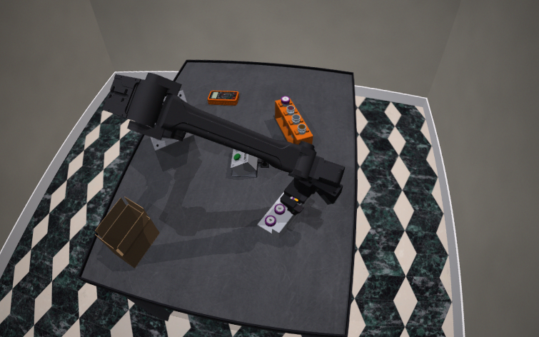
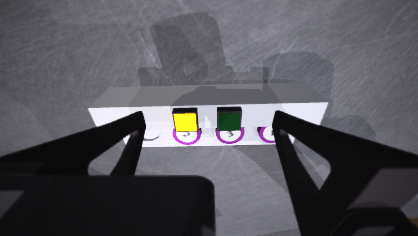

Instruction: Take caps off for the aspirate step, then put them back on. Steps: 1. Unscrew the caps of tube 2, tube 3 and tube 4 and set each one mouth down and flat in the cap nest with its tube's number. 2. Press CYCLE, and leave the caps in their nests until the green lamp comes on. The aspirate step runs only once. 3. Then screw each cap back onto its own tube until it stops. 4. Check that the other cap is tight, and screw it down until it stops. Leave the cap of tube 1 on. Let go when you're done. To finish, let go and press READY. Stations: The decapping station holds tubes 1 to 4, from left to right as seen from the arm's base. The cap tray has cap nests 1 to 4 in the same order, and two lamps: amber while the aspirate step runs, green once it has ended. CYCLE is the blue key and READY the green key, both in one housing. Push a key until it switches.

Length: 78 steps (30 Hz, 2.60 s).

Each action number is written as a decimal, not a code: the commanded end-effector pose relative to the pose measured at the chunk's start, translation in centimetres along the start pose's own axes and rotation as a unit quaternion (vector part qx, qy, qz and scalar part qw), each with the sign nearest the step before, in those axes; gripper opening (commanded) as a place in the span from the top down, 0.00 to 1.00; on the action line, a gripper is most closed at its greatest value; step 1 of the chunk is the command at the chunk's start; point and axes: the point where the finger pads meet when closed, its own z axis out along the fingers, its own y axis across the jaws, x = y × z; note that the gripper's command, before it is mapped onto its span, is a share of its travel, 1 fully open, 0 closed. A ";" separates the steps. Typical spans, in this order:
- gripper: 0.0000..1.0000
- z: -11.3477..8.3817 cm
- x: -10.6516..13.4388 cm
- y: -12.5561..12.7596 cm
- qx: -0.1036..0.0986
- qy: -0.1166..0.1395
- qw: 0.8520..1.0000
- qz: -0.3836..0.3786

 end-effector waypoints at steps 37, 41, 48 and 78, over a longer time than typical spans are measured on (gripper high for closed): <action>0.00 -0.2 -0.4 0.2 -0.002 -0.001 1.000 -0.007; 0.00 -0.2 -0.4 0.2 -0.002 -0.001 1.000 -0.007; 0.00 -0.2 -0.4 0.2 -0.002 -0.001 1.000 -0.007; 0.00 -0.2 -0.4 0.2 -0.002 -0.001 1.000 -0.007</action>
